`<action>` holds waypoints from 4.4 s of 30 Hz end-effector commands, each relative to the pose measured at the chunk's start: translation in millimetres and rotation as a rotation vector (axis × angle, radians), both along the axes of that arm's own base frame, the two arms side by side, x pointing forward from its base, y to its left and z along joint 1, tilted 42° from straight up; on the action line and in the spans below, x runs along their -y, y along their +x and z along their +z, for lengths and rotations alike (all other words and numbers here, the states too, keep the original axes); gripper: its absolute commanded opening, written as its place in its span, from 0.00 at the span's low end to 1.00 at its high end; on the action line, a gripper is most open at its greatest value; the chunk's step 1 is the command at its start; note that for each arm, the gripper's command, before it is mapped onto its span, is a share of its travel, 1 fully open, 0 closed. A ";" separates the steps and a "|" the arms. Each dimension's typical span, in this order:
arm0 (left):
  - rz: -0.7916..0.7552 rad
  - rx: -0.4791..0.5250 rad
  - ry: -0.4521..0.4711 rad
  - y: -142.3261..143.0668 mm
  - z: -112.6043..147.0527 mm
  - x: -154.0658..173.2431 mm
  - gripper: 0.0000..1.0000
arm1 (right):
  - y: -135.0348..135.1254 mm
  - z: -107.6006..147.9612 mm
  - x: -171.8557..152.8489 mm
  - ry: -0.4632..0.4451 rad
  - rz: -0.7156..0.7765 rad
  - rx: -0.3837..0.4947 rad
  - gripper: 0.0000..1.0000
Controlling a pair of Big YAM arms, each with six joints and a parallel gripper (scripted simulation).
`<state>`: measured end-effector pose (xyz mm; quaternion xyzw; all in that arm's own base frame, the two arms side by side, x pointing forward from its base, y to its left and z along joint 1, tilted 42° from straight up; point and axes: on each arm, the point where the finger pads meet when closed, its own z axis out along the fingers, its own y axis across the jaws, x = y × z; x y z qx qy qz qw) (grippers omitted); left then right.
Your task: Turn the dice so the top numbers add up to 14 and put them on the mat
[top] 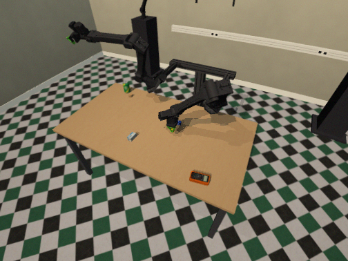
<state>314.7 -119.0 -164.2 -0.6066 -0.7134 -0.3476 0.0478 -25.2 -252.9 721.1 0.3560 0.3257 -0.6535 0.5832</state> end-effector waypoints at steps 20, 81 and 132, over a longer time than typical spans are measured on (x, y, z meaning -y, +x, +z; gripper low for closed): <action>0.057 0.031 -0.031 -38.0 -10.0 56.0 0.26 | -0.7 13.7 -19.5 -0.053 -0.001 0.005 1.00; 0.157 0.093 -0.049 -86.3 -154.7 30.7 0.26 | -0.7 13.7 -19.5 -0.053 -0.001 0.005 1.00; 0.155 0.098 -0.059 -81.9 -158.6 33.5 0.26 | -0.7 13.7 -19.5 -0.053 -0.001 0.005 1.00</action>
